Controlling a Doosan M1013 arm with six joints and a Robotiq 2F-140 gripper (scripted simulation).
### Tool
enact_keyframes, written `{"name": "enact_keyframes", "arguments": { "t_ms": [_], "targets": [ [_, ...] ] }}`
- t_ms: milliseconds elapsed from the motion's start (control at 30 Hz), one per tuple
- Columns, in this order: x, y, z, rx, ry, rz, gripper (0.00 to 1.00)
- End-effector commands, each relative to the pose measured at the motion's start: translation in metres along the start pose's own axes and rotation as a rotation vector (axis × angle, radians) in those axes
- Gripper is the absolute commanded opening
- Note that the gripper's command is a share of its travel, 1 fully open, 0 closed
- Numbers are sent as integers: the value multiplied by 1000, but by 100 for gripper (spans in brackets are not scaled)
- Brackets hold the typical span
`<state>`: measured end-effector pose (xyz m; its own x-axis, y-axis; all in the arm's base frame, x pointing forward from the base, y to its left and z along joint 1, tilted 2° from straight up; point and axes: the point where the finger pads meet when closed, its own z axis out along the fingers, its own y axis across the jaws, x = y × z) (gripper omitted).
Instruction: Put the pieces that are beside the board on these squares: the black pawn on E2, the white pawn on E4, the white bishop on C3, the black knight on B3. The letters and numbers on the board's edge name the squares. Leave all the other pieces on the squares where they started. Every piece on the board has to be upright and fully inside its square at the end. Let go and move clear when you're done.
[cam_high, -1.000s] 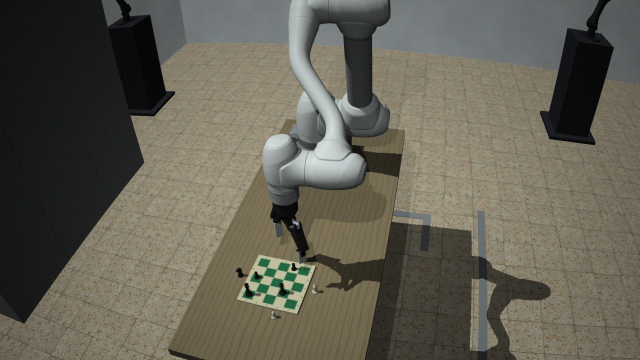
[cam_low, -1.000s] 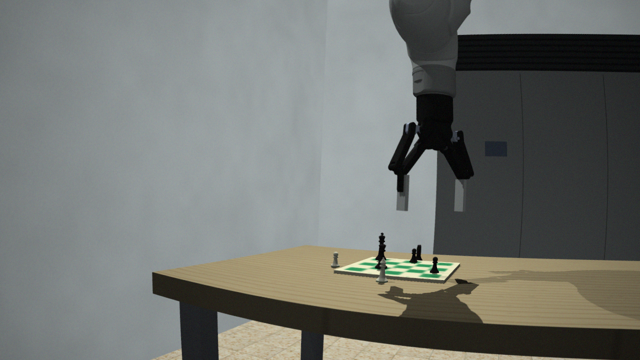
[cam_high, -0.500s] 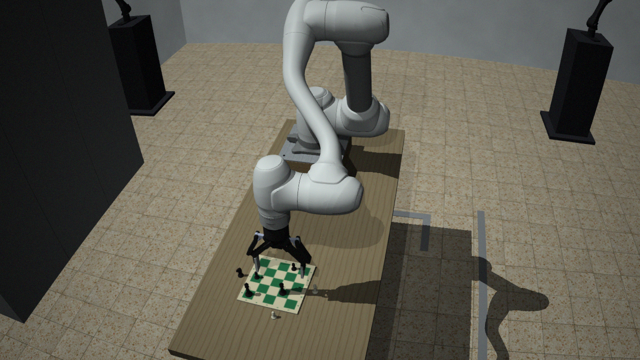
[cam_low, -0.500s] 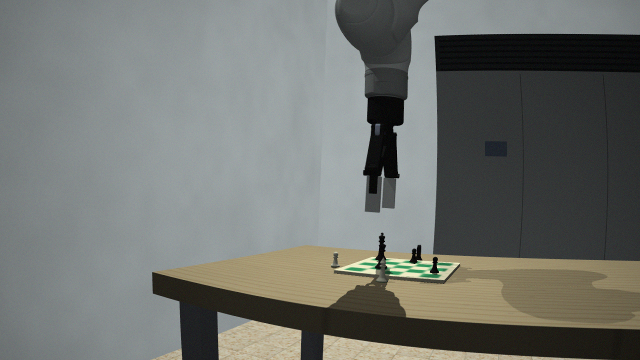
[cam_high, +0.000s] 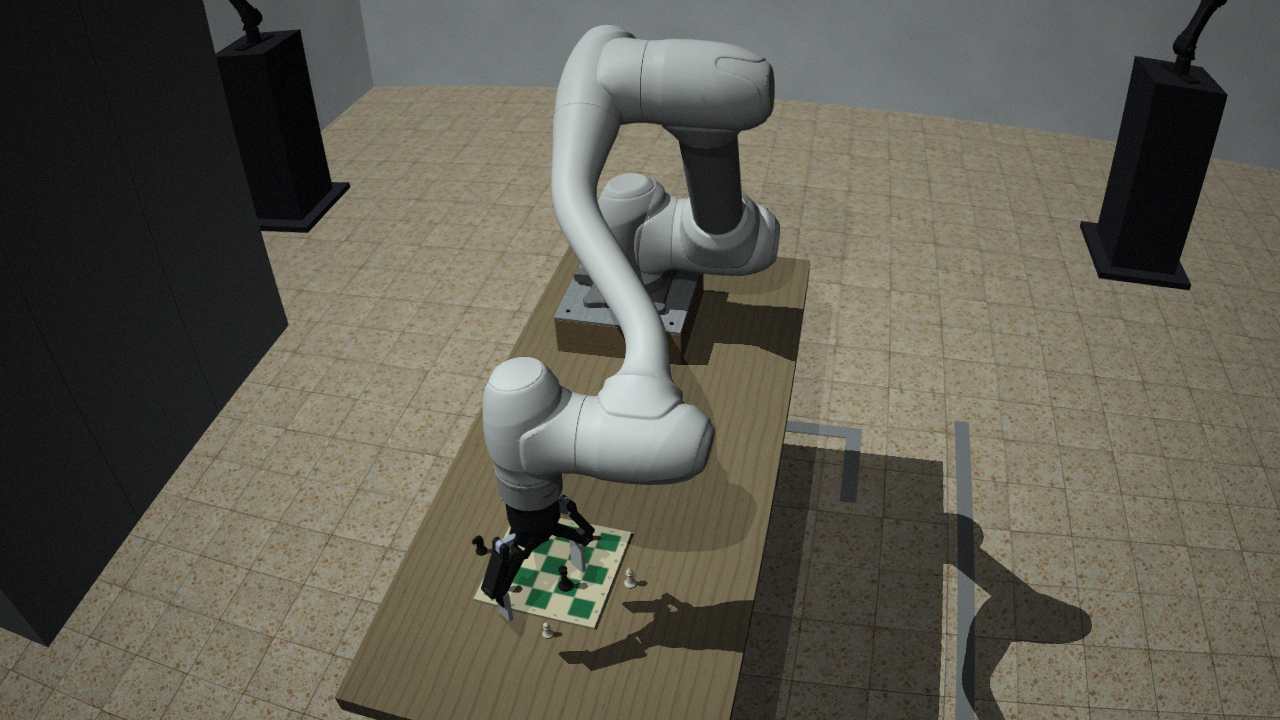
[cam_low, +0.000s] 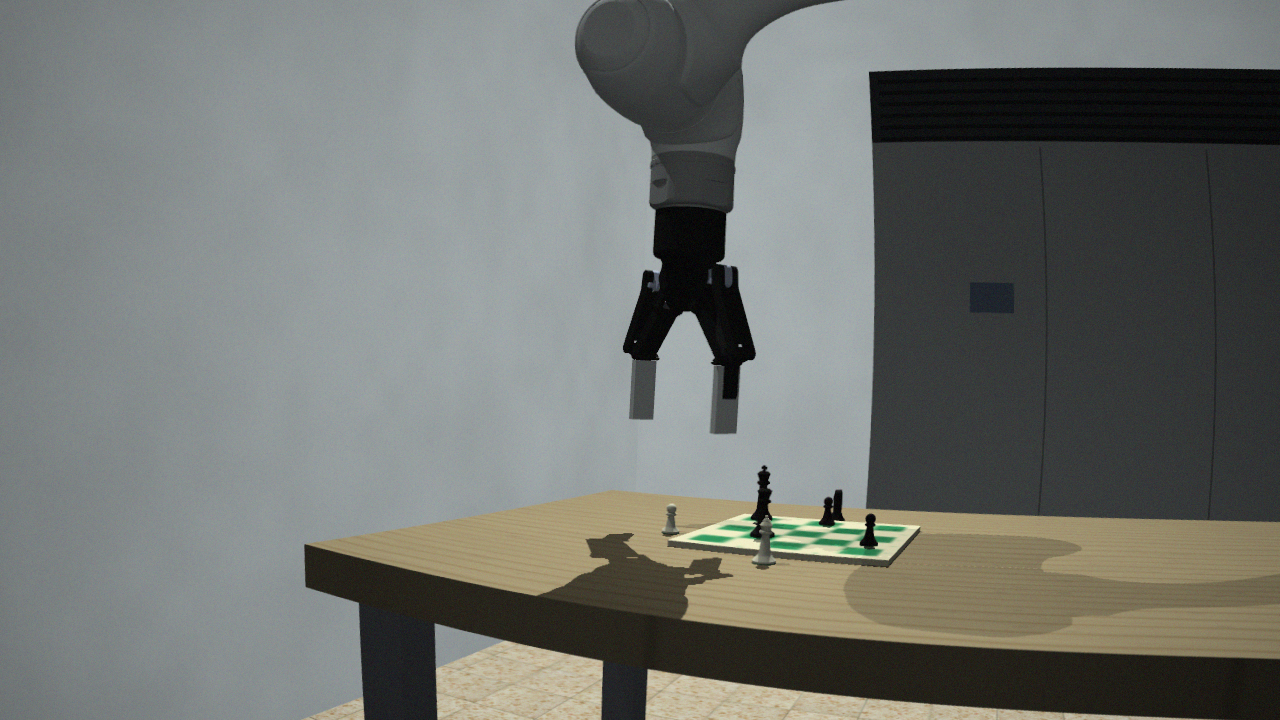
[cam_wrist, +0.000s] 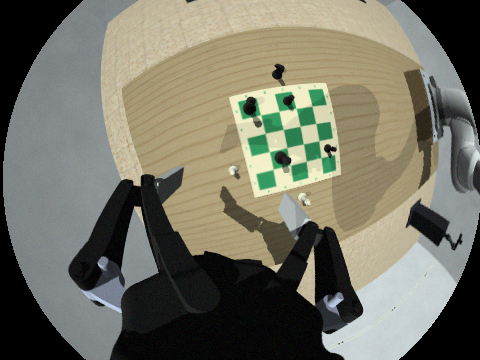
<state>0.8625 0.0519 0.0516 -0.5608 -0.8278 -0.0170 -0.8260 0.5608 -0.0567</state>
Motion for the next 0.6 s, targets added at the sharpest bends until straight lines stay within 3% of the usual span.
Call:
{"name": "enact_keyframes", "arguments": {
  "t_ms": [0, 33, 67, 567],
  "targets": [
    [0, -8, 0, -46, -16, -203, 100],
    [0, -8, 0, -46, -16, -203, 100],
    [0, -8, 0, -46, -16, -203, 20],
    [0, -8, 0, -46, -16, -203, 20]
  ]
}}
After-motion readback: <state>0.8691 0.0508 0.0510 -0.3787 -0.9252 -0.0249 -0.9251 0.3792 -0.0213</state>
